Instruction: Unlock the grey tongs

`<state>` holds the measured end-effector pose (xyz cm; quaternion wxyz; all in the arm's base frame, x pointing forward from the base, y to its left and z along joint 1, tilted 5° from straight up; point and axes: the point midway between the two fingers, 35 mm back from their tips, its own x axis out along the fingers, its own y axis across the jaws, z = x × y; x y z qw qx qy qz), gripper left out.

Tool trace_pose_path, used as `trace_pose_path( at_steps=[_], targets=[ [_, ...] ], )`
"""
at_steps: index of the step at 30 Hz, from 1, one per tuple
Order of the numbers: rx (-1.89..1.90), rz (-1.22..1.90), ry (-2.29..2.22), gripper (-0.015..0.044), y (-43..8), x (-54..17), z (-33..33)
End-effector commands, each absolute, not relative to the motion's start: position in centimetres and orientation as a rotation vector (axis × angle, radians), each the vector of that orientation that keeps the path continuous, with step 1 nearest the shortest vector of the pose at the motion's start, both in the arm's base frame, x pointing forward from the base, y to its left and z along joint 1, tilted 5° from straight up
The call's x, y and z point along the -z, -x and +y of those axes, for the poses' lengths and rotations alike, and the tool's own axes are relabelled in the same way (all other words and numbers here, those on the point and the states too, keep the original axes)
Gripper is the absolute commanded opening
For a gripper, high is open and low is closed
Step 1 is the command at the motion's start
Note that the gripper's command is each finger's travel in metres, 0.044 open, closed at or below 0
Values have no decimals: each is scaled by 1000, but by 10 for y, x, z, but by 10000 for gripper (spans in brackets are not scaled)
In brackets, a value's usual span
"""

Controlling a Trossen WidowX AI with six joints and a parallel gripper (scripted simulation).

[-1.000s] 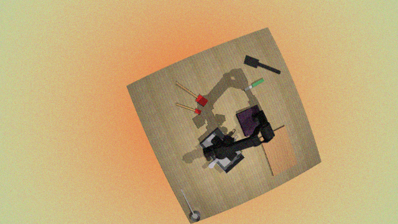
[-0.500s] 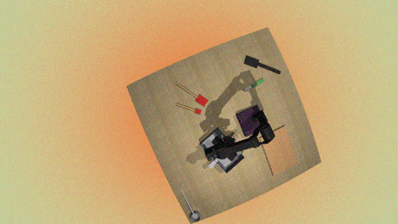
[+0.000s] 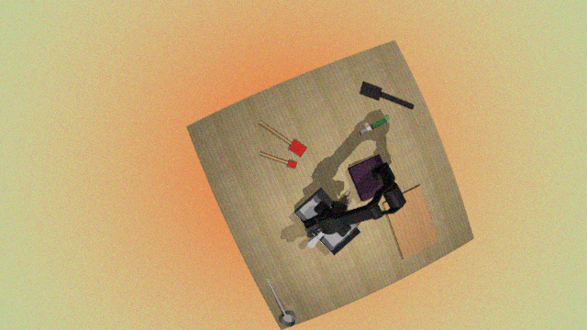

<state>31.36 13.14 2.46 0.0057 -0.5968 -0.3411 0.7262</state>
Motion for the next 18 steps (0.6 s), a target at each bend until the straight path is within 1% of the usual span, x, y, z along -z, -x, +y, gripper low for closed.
trace_pose_path(
  at_steps=[1,4,10,18],
  targets=[
    [-2273,-1064,1862,260,-310,-19,135],
    [-2273,-1064,1861,260,-309,-16,136],
    [-2274,-1068,1867,103,-311,-19,134],
    [-2274,-1068,1867,49,-311,-19,134]
  ],
)
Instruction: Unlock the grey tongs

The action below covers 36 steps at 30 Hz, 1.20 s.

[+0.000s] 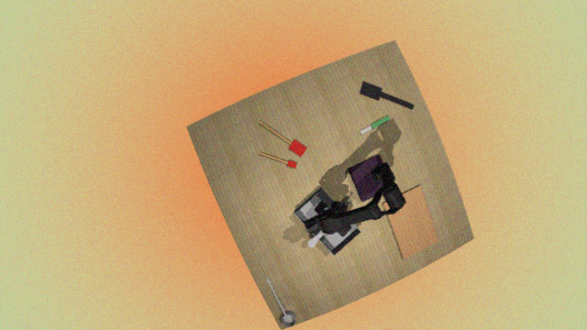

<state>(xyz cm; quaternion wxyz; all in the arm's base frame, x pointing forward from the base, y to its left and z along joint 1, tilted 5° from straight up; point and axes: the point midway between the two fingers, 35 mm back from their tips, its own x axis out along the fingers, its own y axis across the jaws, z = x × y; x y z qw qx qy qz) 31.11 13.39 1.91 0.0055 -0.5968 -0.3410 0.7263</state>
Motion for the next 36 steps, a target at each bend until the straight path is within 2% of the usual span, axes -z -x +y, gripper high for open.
trace_pose_path(
  at_steps=[1,8,9,15,27,36],
  targets=[
    [-2274,-1068,1867,43,-311,-19,134],
    [-2274,-1068,1867,-141,-312,-27,134],
    [-2273,-1068,1866,-150,-313,-34,135],
    [-2273,-1064,1862,-150,-316,-95,136],
    [-2298,-1044,1884,-150,-315,-94,136],
    [-2458,-848,2108,-150,-314,-89,141]
  ],
)
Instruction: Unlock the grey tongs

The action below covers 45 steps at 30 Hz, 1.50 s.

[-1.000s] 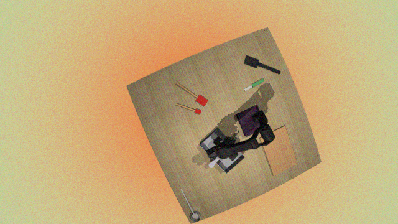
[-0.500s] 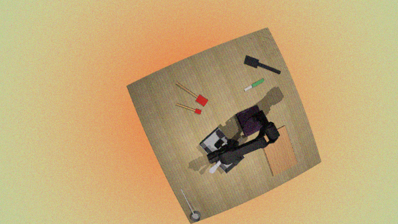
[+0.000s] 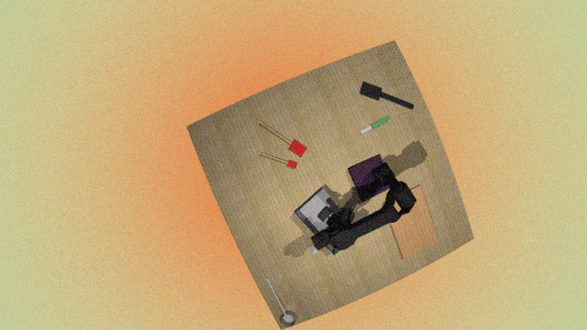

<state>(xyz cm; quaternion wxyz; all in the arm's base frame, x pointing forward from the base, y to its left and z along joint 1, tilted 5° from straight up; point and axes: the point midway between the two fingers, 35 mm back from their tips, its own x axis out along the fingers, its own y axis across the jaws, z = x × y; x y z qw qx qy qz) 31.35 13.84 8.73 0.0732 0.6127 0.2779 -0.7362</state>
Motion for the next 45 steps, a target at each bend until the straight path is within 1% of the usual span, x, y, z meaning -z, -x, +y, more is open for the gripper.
trace_pose_path(
  at_steps=[1,8,17,23,35,45],
  targets=[
    [2137,710,-1850,-150,-315,-89,142],
    [1998,506,-1875,-150,-318,-91,146],
    [1994,501,-1876,-150,-318,-91,146],
    [1914,631,-1786,-150,-315,-92,152],
    [1583,995,-1481,-150,-306,-98,174],
    [1288,1228,-1203,-150,-298,-103,190]
  ],
)
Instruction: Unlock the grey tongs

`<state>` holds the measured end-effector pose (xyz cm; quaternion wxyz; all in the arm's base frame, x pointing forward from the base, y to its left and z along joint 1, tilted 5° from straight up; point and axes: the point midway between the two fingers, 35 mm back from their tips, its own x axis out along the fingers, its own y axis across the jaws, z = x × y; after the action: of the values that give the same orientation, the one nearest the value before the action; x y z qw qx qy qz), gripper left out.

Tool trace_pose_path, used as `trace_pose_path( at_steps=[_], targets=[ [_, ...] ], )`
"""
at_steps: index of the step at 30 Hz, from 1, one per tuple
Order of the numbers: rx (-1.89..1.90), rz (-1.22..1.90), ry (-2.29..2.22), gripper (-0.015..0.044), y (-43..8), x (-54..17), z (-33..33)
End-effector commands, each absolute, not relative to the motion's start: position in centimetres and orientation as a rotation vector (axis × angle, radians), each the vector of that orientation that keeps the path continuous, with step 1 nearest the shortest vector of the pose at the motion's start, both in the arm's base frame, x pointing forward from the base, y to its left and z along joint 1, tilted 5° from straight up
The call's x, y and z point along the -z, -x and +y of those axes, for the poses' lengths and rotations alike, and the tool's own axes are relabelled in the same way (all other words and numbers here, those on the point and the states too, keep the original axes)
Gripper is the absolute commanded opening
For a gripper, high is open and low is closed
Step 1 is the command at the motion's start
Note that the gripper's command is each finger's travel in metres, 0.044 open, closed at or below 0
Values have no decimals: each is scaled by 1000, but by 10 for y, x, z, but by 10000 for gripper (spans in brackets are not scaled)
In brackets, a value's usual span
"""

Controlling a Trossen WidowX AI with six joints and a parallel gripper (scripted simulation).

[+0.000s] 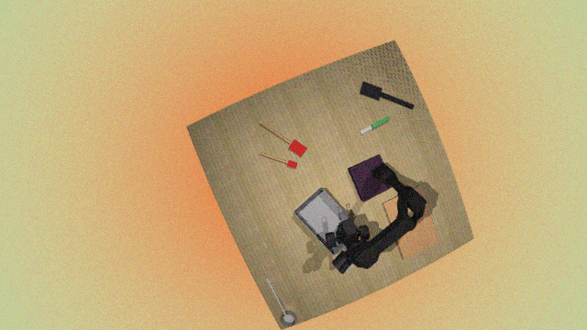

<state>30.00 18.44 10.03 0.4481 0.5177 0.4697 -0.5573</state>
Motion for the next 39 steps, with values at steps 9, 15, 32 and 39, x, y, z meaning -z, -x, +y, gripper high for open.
trace_pose_path(
  at_steps=[9,15,32,39],
  targets=[
    [1011,1390,-943,-150,-289,-108,205],
    [822,1474,-766,-150,-283,-111,215],
    [274,1614,-252,-150,-263,-120,240],
    [46,1631,-38,-150,-255,-123,250]
  ],
)
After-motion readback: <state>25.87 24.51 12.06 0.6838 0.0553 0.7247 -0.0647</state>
